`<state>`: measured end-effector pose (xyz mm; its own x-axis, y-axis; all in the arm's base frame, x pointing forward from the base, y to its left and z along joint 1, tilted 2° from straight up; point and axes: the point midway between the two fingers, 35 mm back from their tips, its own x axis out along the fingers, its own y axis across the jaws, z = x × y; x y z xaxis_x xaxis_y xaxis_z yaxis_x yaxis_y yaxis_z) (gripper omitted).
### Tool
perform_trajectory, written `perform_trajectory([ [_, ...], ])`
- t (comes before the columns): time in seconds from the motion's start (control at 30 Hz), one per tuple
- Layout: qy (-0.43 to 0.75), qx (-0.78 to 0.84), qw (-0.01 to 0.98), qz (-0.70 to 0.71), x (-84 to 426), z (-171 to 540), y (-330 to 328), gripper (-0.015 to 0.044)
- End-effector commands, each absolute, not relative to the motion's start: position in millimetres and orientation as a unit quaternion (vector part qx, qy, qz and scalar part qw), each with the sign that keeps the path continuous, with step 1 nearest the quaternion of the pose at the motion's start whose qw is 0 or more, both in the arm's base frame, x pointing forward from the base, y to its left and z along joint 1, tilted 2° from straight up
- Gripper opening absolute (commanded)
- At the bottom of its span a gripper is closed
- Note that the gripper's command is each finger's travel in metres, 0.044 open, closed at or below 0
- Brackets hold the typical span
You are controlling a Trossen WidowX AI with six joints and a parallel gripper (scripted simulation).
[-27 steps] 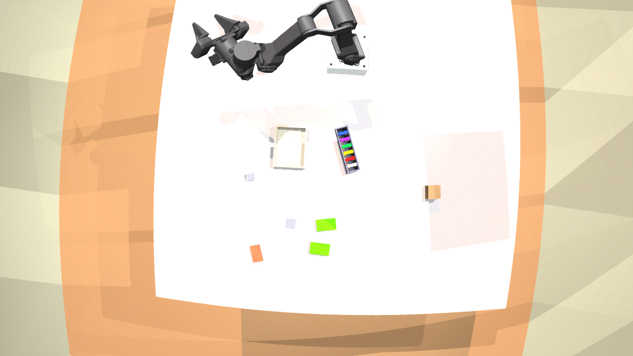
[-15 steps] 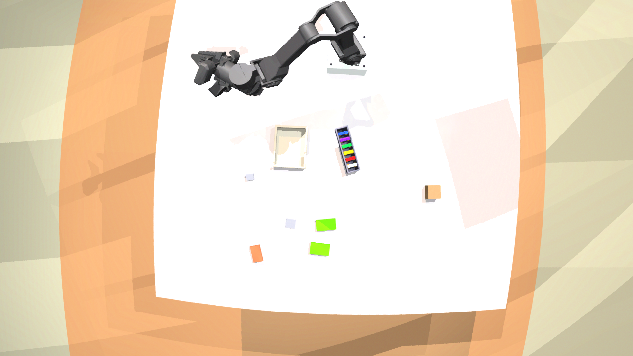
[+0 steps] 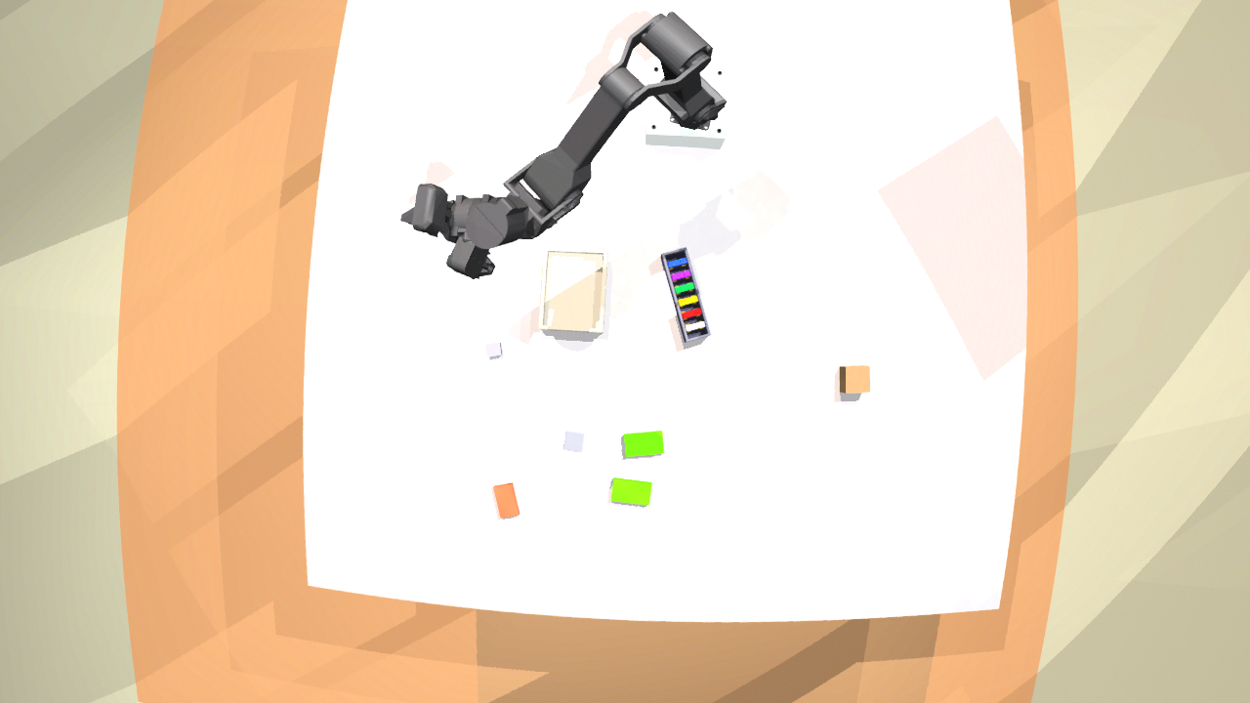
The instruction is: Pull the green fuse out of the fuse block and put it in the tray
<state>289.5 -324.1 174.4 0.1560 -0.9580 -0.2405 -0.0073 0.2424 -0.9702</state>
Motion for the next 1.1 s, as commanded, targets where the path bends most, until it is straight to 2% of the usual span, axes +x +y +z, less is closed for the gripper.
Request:
perform_trajectory([
  [0.0, 0.461, -0.372, 0.725, -0.352, 339.6, 139.3, -274.7, 0.0074],
  [0.27, 0.442, -0.225, 0.816, -0.296, 370.6, 103.8, -203.9, 0.0074],
  [0.53, 0.465, -0.049, 0.847, -0.252, 377.3, 71.3, -123.1, 0.0074],
  [0.8, 0.516, 0.137, 0.807, -0.252, 361.1, 46.3, -45.9, 0.0074],
  [1.07, 0.573, 0.286, 0.705, -0.305, 324.9, 33.2, 21.1, 0.0074],
])
